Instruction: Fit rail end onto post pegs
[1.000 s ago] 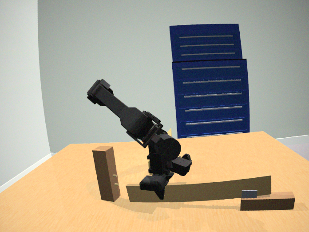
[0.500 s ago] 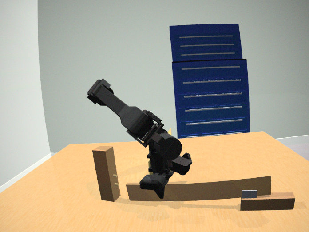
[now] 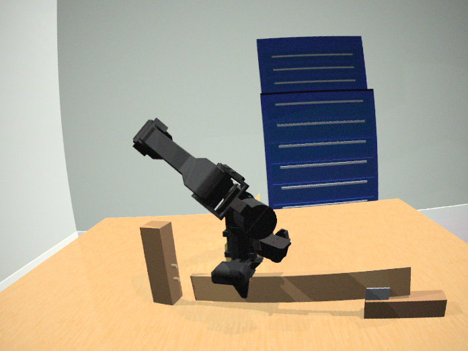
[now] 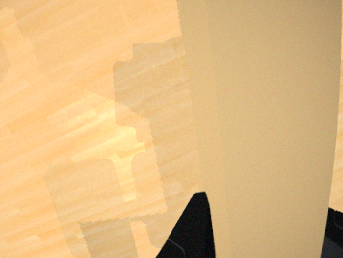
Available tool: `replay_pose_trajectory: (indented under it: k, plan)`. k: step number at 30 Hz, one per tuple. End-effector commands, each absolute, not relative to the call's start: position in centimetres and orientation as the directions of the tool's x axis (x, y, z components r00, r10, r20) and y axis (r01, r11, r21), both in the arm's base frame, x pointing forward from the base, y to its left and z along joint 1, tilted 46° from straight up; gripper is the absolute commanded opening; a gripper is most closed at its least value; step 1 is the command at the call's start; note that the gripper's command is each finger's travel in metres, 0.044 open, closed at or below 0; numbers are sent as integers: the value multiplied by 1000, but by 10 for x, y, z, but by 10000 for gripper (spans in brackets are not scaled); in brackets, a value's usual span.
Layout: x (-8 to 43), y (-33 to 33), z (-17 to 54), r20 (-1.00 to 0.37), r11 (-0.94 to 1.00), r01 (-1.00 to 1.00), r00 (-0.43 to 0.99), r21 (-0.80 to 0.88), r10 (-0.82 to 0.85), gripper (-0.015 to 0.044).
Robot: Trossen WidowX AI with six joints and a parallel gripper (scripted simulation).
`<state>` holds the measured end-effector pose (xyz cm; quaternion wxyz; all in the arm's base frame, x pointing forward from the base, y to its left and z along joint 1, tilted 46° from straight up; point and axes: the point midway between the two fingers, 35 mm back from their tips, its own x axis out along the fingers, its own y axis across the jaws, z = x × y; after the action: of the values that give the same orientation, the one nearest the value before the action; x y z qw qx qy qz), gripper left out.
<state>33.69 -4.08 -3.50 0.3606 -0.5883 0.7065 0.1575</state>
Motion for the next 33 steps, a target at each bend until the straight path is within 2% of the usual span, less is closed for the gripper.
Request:
replay_pose_trajectory:
  k: [1, 33]
  plan:
    - [340, -35, -30, -701, 253, -945, -36, -208, -712, 0]
    - [341, -24, -19, -702, 253, -945, -36, -208, -712, 0]
